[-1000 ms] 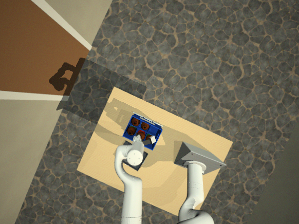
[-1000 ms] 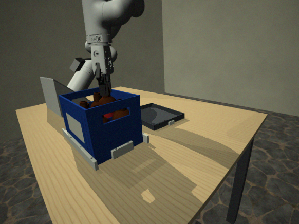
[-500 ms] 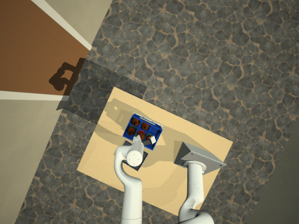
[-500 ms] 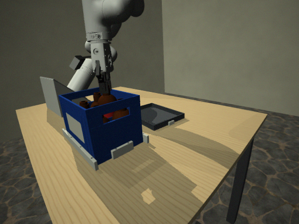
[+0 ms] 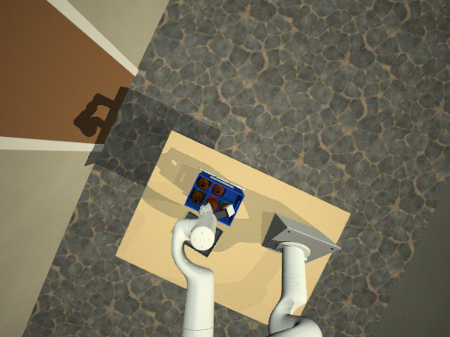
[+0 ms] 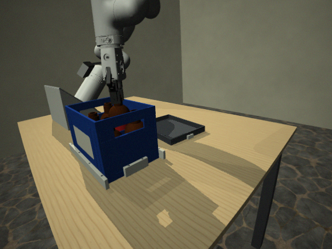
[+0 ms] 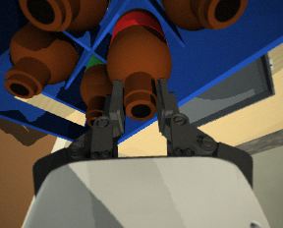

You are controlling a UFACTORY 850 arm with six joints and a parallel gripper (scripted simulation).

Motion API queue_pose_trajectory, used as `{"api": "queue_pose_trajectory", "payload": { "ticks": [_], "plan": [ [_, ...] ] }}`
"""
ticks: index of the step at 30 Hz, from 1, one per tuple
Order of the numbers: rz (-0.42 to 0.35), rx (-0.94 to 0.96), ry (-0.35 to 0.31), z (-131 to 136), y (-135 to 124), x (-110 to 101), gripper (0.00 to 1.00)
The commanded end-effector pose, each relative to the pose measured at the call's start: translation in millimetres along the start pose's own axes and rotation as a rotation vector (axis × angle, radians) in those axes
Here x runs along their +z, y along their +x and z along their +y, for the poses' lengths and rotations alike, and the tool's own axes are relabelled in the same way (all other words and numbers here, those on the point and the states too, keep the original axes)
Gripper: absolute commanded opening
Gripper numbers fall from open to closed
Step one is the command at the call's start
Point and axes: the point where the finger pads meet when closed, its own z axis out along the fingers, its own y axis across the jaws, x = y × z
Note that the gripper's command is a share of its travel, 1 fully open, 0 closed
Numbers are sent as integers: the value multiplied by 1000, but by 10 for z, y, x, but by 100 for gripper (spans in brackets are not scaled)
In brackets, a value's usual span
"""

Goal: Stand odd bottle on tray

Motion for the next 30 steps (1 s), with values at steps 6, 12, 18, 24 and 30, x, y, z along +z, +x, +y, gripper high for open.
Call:
{"api": "queue_pose_trajectory", "payload": {
  "ticks": [6, 12, 18, 24, 30],
  "plan": [
    [-1, -1, 2, -6, -4, -14, 0],
    [-1, -1, 2, -6, -4, -32, 0],
    [-1, -1, 2, -6, -4, -63, 0],
    [-1, -1, 2, -6, -4, -108, 0],
    [-1, -1, 2, -6, -4, -176, 0]
  ]
}}
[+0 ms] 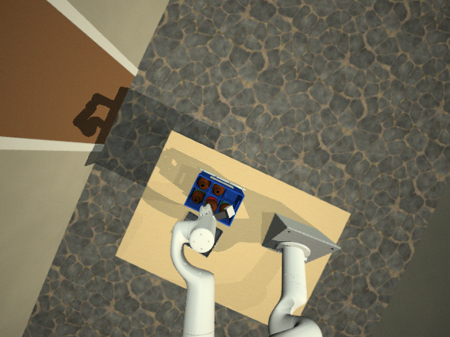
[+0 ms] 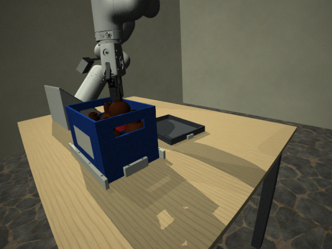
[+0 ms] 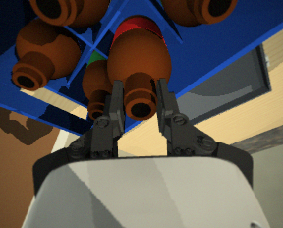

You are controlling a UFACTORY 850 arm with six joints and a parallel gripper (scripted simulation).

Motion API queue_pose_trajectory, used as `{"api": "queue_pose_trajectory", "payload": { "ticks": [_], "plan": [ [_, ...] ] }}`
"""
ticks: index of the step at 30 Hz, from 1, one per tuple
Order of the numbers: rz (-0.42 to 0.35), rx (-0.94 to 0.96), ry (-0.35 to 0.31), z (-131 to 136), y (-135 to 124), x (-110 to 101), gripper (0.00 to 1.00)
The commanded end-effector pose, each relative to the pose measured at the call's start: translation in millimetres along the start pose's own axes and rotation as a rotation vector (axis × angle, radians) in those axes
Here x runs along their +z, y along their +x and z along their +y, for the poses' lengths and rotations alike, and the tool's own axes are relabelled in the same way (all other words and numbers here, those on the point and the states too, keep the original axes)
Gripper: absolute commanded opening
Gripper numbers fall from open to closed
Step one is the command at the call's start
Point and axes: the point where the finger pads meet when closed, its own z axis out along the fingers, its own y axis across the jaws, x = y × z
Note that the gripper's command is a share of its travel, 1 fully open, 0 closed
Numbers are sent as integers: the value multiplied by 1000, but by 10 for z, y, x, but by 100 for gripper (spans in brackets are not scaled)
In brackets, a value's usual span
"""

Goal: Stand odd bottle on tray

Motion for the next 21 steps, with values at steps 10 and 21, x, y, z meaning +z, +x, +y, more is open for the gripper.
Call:
{"api": "queue_pose_trajectory", "payload": {
  "ticks": [10, 21],
  "plan": [
    [0, -1, 2, -6, -2, -141, 0],
    [0, -1, 2, -6, -2, -245, 0]
  ]
}}
